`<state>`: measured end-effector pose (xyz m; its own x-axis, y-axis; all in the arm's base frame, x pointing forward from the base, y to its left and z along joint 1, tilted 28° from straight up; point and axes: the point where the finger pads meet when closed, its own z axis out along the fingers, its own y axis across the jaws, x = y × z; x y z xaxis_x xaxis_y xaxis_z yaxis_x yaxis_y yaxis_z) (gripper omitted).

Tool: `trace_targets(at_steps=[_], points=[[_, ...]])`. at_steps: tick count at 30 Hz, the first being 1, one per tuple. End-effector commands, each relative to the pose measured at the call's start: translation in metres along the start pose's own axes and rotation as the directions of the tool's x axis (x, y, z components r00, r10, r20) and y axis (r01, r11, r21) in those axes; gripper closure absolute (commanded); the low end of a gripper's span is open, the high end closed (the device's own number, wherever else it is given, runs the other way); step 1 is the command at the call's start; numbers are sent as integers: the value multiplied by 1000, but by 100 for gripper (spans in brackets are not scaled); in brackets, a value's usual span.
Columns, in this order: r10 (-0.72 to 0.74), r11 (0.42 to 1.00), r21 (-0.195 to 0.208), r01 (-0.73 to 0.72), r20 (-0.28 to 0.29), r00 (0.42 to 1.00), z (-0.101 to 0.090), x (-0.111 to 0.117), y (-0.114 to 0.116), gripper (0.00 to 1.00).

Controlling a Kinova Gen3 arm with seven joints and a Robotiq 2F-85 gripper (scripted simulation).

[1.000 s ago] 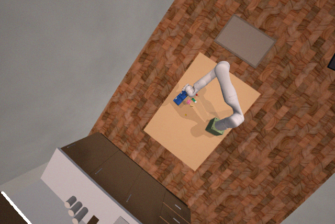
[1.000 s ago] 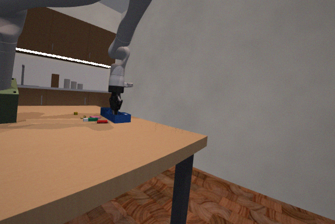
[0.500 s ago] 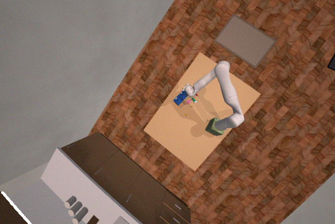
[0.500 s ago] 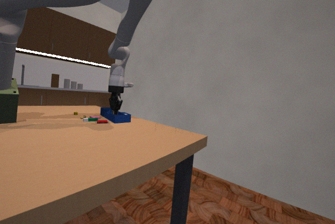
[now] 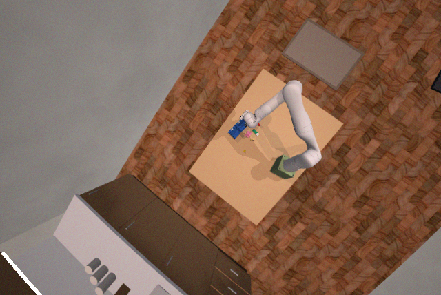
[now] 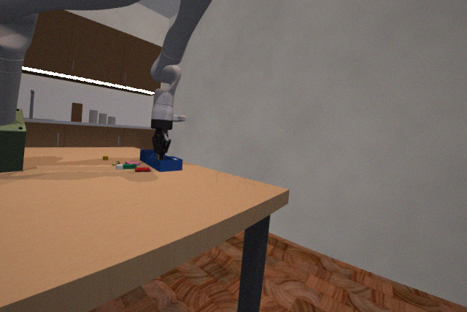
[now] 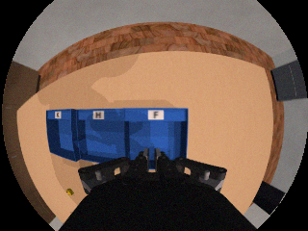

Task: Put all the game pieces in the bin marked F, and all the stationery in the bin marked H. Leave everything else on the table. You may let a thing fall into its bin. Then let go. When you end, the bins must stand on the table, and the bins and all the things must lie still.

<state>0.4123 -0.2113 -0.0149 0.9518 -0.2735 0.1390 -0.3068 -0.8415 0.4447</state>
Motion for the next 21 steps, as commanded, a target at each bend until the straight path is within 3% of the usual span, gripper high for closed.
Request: trace_targets(at_steps=[1, 14, 21], points=[[1, 1000, -1, -1, -3, 1000, 0, 1, 1, 91], [1, 1000, -1, -1, -3, 1000, 0, 1, 1, 91], [-5, 1000, -3, 5, 0, 1000, -10, 0, 1, 91]])
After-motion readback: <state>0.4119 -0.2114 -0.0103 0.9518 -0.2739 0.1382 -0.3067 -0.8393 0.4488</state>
